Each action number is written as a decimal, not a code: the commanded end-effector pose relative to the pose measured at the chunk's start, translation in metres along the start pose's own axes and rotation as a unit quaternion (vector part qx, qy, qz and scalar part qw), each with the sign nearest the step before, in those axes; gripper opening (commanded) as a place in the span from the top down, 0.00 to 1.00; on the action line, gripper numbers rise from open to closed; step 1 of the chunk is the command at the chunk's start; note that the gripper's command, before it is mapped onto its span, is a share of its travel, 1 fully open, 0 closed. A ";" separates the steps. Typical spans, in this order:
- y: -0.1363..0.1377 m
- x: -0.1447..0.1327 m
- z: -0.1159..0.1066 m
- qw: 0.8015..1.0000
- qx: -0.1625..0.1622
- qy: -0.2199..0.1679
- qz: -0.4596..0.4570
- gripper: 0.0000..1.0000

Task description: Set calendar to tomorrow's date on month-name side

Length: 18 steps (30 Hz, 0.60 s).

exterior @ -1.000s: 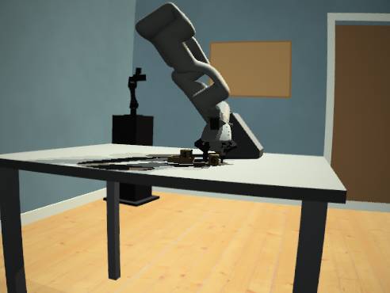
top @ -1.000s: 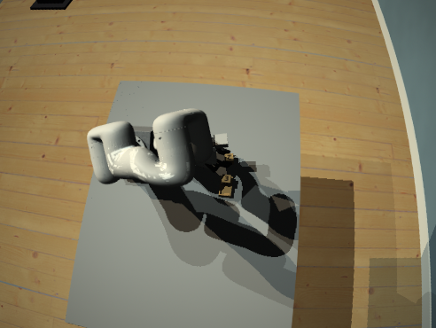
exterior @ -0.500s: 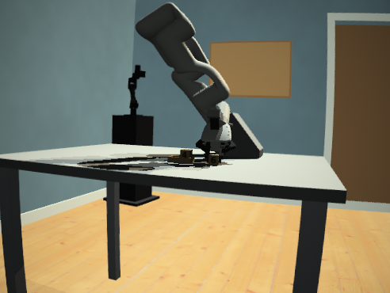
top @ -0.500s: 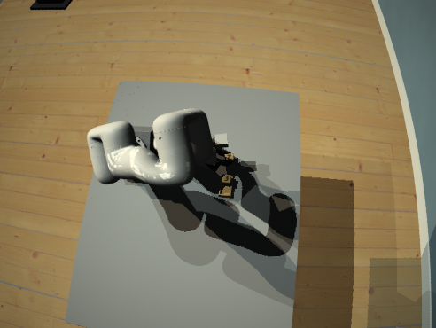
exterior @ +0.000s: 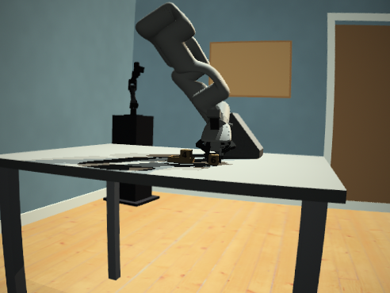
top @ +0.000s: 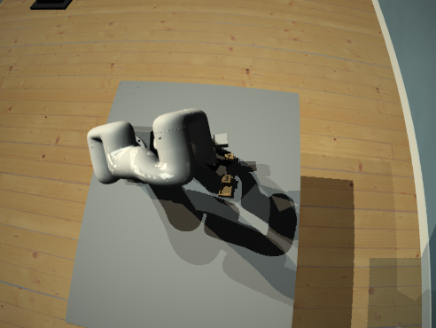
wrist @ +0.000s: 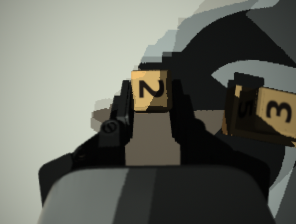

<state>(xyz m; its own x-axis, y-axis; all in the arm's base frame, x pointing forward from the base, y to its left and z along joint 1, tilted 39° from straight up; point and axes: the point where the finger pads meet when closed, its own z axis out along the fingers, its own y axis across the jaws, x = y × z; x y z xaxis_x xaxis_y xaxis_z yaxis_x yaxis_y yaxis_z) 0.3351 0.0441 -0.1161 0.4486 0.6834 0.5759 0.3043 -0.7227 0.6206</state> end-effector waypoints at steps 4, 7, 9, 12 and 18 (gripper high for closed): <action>0.000 0.001 0.000 1.000 0.000 0.001 0.000 0.71; 0.000 0.001 0.000 1.000 0.000 0.001 0.000 0.71; 0.000 0.001 0.000 1.000 0.000 0.001 0.000 0.71; 0.000 0.004 -0.002 1.000 0.000 0.001 0.000 0.71; 0.000 0.020 -0.013 1.000 0.000 0.001 0.000 0.71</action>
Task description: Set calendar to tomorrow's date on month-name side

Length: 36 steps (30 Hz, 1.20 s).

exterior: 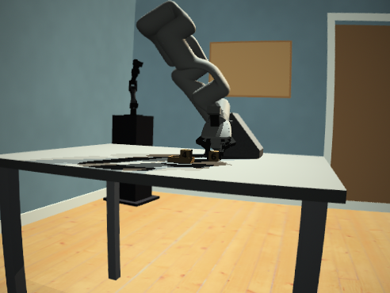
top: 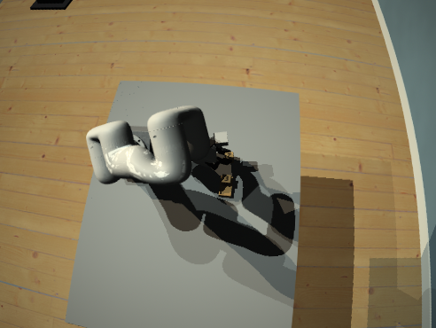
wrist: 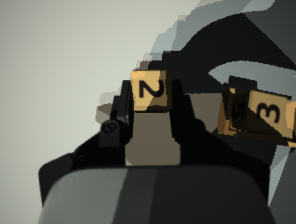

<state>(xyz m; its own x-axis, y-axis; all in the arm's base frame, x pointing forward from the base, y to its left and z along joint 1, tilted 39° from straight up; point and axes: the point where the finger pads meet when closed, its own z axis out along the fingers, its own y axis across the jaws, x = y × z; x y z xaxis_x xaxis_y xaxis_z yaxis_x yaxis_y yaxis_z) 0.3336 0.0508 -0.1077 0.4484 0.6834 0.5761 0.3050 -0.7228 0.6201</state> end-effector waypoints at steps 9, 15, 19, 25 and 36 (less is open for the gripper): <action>0.000 0.035 -0.023 1.000 0.000 0.001 0.000 0.71; 0.000 0.047 -0.032 1.000 0.000 0.001 0.000 0.71; 0.000 0.049 -0.034 1.000 0.000 0.001 0.000 0.71; 0.000 0.049 -0.034 1.000 0.000 0.001 0.000 0.71; 0.004 0.047 -0.031 0.998 -0.012 -0.062 -0.006 0.71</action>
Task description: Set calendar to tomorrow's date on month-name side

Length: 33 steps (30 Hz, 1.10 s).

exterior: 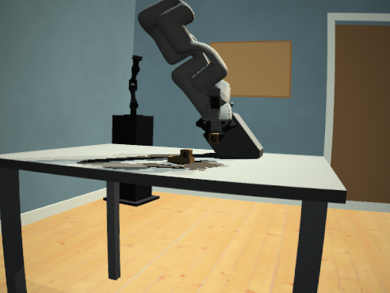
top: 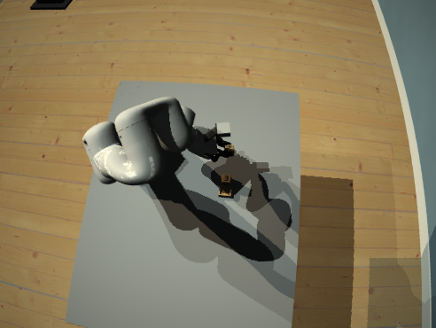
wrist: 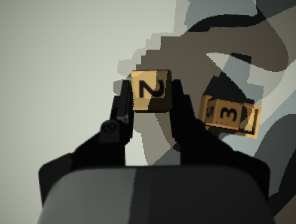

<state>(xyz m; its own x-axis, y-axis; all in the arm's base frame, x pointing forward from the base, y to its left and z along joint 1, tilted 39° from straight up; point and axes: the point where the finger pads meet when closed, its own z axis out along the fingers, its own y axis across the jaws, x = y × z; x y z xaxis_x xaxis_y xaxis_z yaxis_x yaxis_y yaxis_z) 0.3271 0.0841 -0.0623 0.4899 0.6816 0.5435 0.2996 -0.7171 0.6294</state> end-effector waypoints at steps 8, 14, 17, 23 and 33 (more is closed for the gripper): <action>-0.002 0.008 0.000 0.995 0.005 -0.104 0.003 0.71; -0.001 0.008 0.000 0.993 0.001 -0.118 0.001 0.71; 0.001 0.007 0.001 0.991 -0.003 -0.137 -0.001 0.71; 0.001 0.007 0.001 0.980 -0.003 -0.197 -0.002 0.71; -0.002 0.013 0.001 0.972 0.005 -0.233 0.002 0.71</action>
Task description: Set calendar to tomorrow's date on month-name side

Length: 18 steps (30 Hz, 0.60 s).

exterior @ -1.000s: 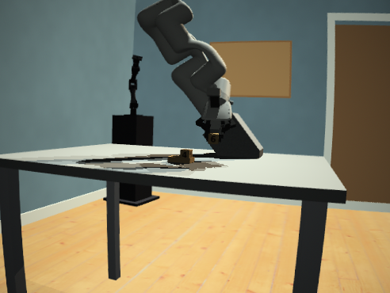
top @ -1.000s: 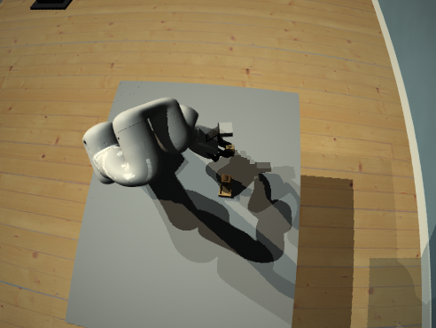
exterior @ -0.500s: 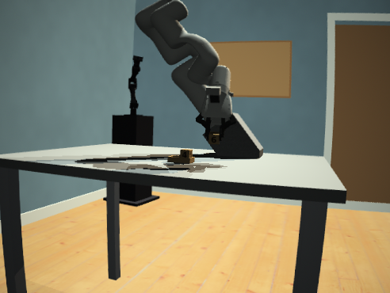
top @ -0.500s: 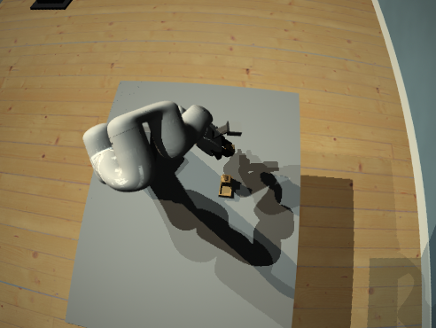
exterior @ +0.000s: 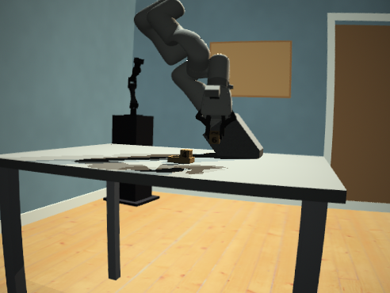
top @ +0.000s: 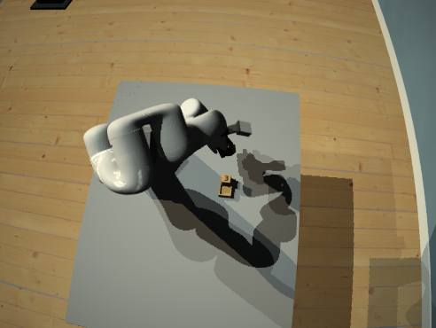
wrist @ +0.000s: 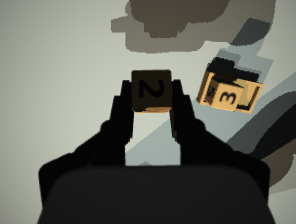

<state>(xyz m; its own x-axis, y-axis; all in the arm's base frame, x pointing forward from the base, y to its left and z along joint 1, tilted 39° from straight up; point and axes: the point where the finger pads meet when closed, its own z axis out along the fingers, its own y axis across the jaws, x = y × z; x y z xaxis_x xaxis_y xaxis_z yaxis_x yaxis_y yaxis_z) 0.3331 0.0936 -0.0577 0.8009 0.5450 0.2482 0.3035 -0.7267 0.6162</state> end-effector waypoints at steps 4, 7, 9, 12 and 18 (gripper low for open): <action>0.001 0.002 0.000 1.000 -0.004 -0.013 -0.002 0.71; 0.002 0.002 0.001 1.000 -0.008 -0.030 -0.002 0.71; 0.003 0.003 0.001 0.999 -0.010 -0.047 -0.002 0.71; 0.003 0.003 0.002 0.997 -0.012 -0.079 -0.002 0.71; 0.001 0.004 0.001 0.992 -0.006 -0.125 -0.002 0.71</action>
<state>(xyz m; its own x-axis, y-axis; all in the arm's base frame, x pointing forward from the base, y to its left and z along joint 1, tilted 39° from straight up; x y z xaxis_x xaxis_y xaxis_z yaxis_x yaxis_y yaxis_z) 0.3360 0.0931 -0.0571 0.8812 0.4592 0.1122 0.2969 -0.7224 0.6245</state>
